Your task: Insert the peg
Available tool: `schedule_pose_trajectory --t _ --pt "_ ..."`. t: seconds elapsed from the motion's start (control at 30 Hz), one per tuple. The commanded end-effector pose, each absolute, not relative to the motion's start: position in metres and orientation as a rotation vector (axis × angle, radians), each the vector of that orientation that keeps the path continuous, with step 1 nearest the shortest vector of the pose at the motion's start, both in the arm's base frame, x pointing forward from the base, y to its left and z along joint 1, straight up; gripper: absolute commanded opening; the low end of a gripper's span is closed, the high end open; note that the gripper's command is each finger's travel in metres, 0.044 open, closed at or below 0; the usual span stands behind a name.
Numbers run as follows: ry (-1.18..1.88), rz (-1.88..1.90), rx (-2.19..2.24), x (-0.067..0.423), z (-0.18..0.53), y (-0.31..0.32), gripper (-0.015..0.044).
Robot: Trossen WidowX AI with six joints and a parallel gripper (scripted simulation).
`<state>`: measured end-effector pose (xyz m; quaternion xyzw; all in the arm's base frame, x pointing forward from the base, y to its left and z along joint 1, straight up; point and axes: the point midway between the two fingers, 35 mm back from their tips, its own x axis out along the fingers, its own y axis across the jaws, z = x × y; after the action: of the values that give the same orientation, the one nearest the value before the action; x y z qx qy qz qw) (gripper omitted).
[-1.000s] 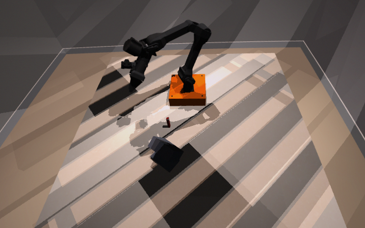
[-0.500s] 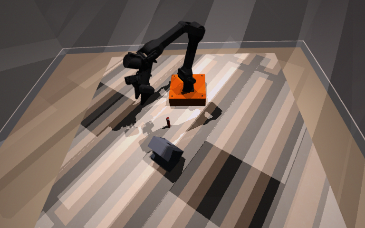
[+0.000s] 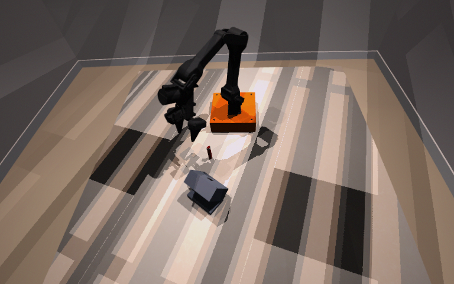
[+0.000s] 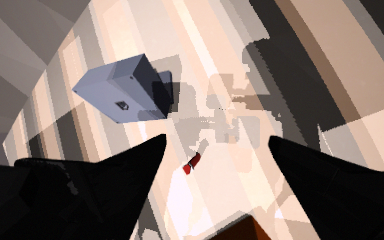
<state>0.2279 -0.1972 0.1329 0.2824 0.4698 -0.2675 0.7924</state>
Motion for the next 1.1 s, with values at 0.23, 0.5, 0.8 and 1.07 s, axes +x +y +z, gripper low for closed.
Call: schedule_pose_trajectory --t 0.23,0.5,0.8,1.07 --pt "1.238 -0.418 0.428 0.237 0.107 -0.168 0.044" --pt "1.383 -0.296 0.297 0.239 0.091 -0.145 0.044" --pt "1.533 -0.15 0.14 0.238 0.076 -0.121 0.044" --pt "1.543 -0.139 0.128 0.238 0.073 -0.121 0.044"
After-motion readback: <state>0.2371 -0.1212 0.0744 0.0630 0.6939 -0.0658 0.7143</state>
